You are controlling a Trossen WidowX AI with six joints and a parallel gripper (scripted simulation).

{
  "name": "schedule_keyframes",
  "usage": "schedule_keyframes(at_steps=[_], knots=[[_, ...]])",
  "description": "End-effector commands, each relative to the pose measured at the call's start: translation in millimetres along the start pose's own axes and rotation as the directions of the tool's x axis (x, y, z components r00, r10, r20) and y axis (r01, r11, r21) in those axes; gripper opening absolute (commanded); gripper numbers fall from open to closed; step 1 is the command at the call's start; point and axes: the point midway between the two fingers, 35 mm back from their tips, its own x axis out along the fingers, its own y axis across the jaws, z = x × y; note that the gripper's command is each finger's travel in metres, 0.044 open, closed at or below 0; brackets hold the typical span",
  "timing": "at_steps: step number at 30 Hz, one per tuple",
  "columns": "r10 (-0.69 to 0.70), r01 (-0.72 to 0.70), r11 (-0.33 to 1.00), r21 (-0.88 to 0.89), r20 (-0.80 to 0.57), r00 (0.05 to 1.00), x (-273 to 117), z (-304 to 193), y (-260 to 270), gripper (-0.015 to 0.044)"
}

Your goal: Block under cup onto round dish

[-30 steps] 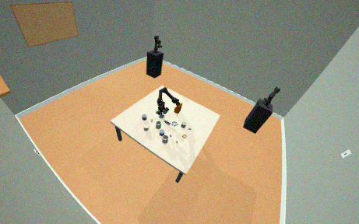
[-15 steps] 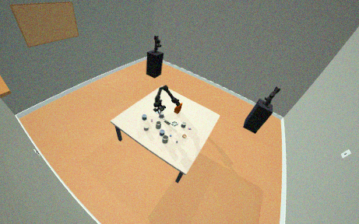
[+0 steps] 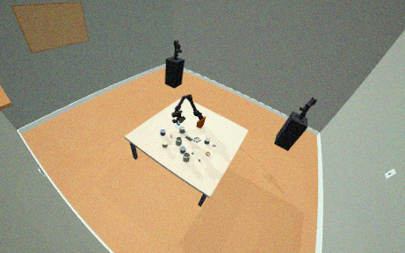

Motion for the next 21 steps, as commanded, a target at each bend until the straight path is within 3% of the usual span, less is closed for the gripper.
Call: schedule_keyframes(at_steps=[1,11,21], knots=[[0.004,-0.004,1.0,-0.009,-0.028,1.0,4,-17,12,0.0],[0.012,-0.013,1.0,-0.017,-0.07,0.997,10,-44,30,0.0],[0.011,-0.013,1.0,-0.018,-0.072,0.997,48,-47,31,0.0]])
